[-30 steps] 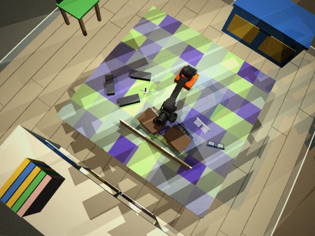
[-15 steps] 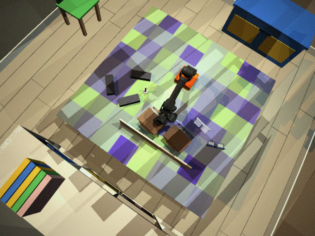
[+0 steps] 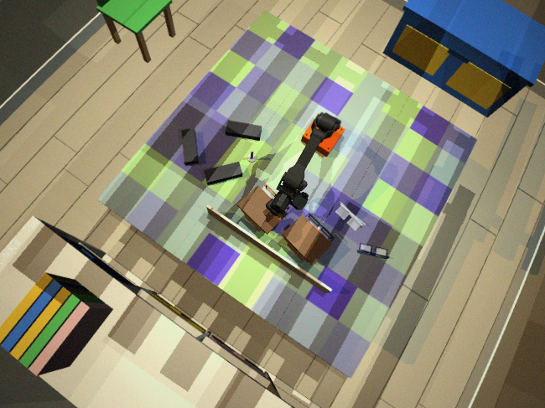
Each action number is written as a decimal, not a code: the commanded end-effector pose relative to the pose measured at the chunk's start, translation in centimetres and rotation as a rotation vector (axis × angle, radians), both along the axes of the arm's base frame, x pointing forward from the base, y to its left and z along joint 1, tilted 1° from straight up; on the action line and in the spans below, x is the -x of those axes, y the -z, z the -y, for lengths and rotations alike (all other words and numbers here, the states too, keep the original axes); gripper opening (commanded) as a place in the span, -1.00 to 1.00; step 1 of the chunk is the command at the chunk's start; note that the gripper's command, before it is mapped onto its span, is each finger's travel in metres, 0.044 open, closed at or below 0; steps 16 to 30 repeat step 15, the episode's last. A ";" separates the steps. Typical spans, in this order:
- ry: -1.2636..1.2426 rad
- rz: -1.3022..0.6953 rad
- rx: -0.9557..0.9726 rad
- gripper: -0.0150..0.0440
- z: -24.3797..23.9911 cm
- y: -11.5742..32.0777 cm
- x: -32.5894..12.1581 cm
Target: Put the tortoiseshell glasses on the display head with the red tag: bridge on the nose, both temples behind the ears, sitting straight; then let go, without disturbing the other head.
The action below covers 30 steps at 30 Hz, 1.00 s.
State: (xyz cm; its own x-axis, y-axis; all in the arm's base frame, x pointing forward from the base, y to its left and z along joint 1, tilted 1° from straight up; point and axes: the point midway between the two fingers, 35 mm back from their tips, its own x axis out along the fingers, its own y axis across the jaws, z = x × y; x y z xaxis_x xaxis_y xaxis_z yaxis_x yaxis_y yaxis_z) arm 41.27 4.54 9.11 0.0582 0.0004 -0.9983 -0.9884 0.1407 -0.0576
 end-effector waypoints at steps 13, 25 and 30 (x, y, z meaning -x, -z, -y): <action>-0.004 0.002 -0.007 -0.13 -0.6 -0.9 3.8; -0.004 0.001 -0.007 -0.13 -0.7 -1.3 4.5; -0.004 0.001 -0.007 -0.13 -0.7 -1.3 4.5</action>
